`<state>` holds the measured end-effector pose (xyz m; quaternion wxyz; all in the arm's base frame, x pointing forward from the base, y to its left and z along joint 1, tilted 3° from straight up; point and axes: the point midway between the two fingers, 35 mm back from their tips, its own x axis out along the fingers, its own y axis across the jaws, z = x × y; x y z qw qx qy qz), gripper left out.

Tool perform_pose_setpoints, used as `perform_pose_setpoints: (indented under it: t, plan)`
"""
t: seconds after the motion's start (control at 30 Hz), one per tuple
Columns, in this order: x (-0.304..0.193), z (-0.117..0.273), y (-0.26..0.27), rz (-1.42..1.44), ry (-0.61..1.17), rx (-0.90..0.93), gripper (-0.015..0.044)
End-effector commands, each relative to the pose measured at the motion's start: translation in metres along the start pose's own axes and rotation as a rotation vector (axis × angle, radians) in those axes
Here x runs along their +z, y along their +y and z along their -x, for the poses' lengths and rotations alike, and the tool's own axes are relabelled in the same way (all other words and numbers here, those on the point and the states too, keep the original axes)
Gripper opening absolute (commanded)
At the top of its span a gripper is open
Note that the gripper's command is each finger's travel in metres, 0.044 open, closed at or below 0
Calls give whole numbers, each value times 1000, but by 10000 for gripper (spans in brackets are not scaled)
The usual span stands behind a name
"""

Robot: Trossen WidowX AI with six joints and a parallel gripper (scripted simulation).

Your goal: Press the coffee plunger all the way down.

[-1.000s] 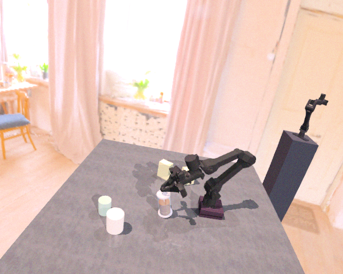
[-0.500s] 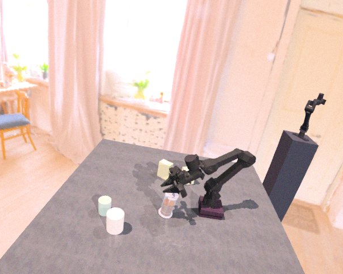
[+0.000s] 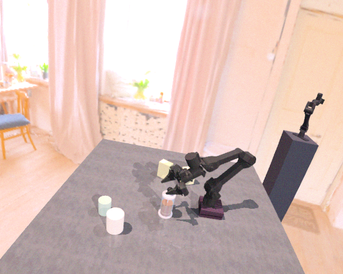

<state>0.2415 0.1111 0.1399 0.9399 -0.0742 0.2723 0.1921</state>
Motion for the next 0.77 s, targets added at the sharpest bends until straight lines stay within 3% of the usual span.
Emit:
perform_pose_setpoints:
  t: [0.0,0.13,0.73]
  plan:
    - [27,29,1,-3,-21,-2,440]
    - [41,60,1,1,-11,-2,440]
    - [39,58,1,1,-11,-2,440]
